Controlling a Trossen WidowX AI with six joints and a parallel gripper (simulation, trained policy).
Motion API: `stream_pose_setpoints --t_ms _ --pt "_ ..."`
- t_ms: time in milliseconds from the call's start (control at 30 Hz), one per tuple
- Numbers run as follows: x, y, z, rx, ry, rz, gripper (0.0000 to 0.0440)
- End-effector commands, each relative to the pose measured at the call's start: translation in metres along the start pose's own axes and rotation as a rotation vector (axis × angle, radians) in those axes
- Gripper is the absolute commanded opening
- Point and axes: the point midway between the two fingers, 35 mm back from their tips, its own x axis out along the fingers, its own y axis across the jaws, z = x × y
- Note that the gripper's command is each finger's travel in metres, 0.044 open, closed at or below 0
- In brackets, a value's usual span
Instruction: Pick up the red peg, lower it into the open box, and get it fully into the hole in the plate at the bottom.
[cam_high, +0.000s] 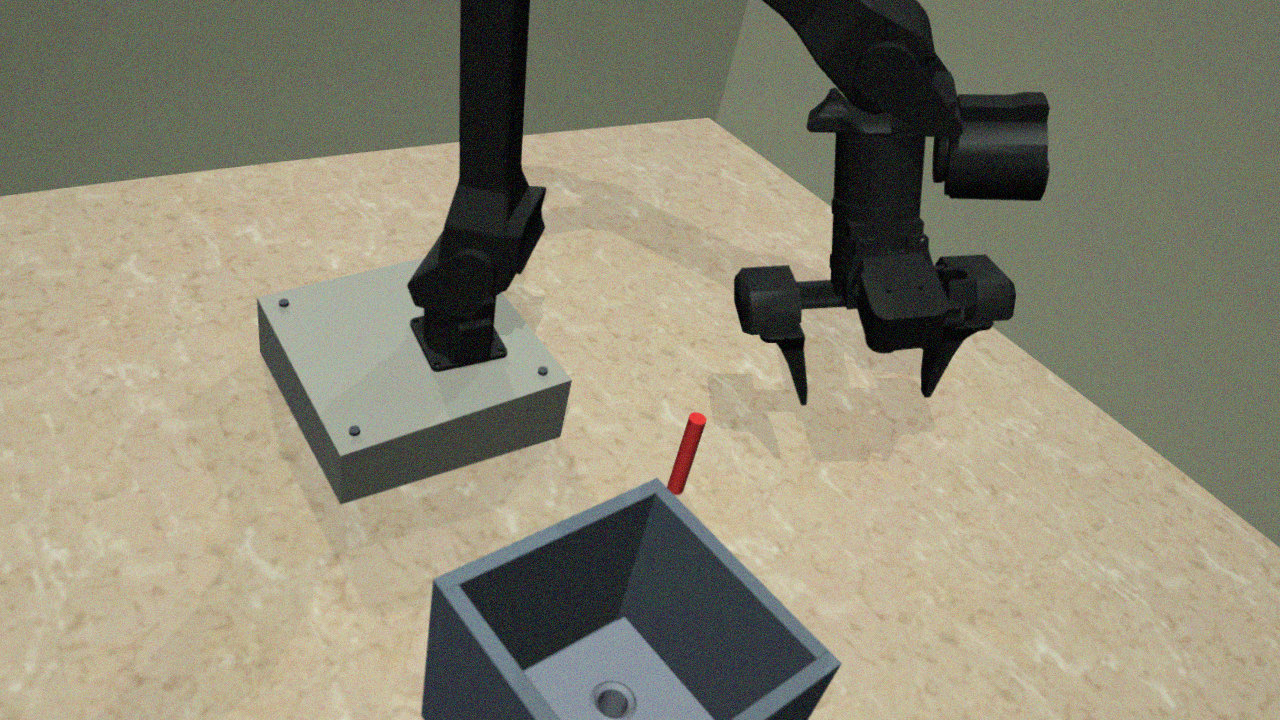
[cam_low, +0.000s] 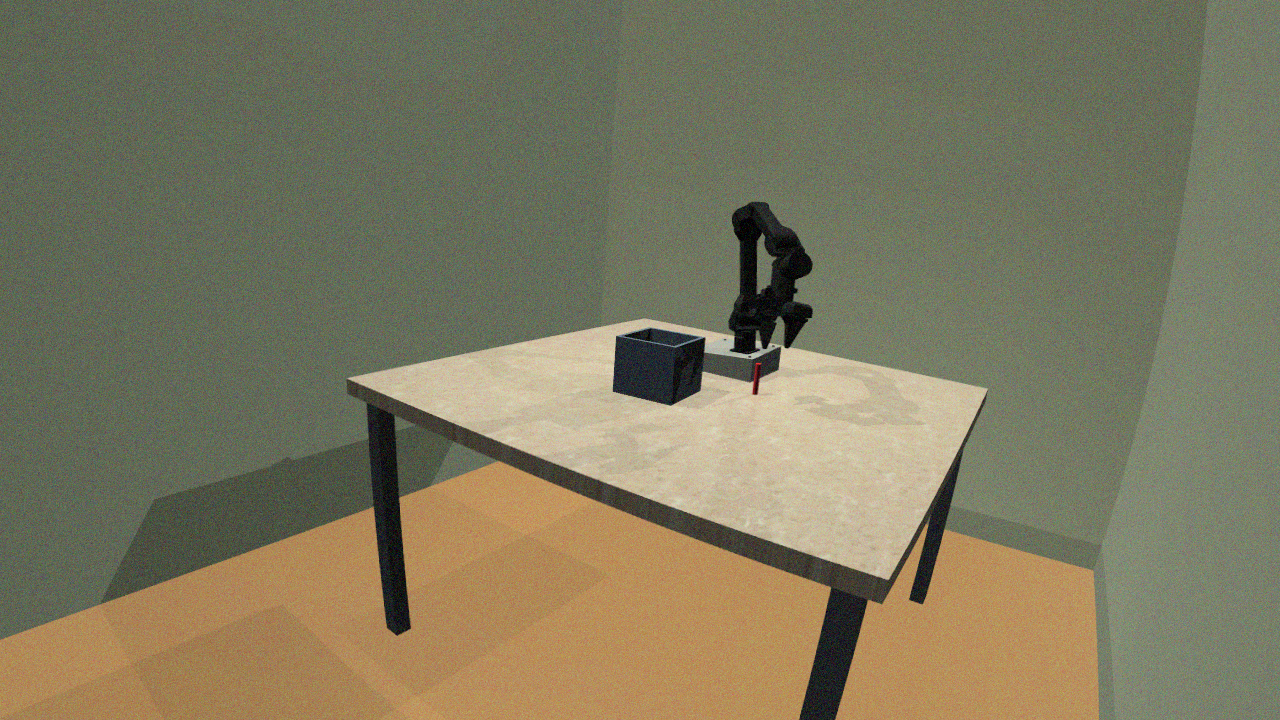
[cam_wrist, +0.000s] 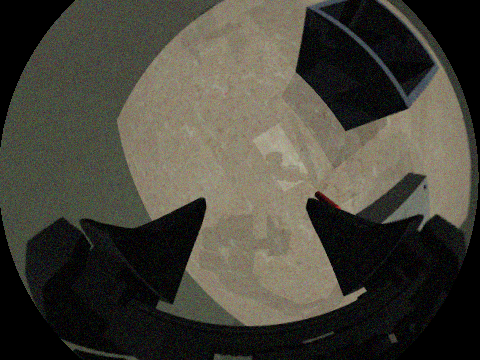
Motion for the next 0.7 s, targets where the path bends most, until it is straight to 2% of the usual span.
stream_pose_setpoints --t_ms 0,300,667 --pt "-0.003 -0.018 0.002 0.088 0.038 -0.048 0.044" --pt "-0.007 -0.07 -0.001 0.32 0.133 -0.222 0.044" --pt "0.002 -0.109 -0.017 0.475 0.208 -0.371 0.0437"
